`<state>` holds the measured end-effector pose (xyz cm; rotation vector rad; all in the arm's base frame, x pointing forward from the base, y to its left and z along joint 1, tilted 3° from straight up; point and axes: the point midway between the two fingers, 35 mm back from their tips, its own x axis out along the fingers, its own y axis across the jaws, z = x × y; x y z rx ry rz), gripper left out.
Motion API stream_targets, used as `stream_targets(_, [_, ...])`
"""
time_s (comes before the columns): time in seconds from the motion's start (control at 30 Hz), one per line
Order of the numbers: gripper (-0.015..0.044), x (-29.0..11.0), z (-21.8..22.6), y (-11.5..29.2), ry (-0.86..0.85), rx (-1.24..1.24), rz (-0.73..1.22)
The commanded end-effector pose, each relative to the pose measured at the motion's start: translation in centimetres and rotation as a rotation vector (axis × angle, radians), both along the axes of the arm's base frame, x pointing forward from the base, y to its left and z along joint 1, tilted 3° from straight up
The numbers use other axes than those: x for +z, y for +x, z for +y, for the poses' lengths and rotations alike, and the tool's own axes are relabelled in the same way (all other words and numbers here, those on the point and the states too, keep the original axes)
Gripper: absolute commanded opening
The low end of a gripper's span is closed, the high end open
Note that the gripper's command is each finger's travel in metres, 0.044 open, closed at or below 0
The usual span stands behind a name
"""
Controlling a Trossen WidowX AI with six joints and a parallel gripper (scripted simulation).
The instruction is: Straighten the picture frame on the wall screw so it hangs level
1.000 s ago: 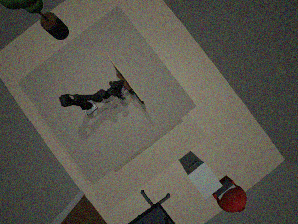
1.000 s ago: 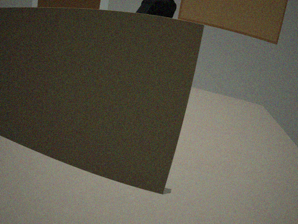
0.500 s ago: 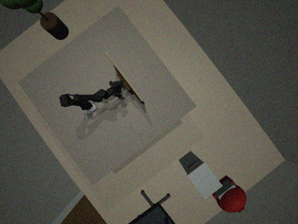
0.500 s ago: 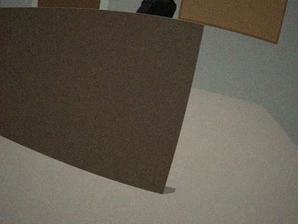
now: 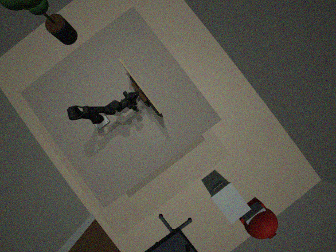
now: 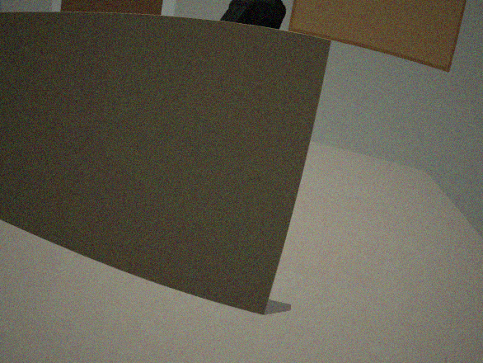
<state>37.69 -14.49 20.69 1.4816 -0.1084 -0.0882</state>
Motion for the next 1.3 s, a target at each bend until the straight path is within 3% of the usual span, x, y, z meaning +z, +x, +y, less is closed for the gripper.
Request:
stream_targets(0.0, [0.0069, 0.07, -0.05, 0.02, 0.002, -0.002, -0.002])
stream_targets(0.17, [0.0, 0.07, -0.05, 0.02, 0.002, -0.002, -0.002])
stream_targets(1.27, [0.0, 0.92, 0.08, 0.0, 0.002, -0.002, -0.002])
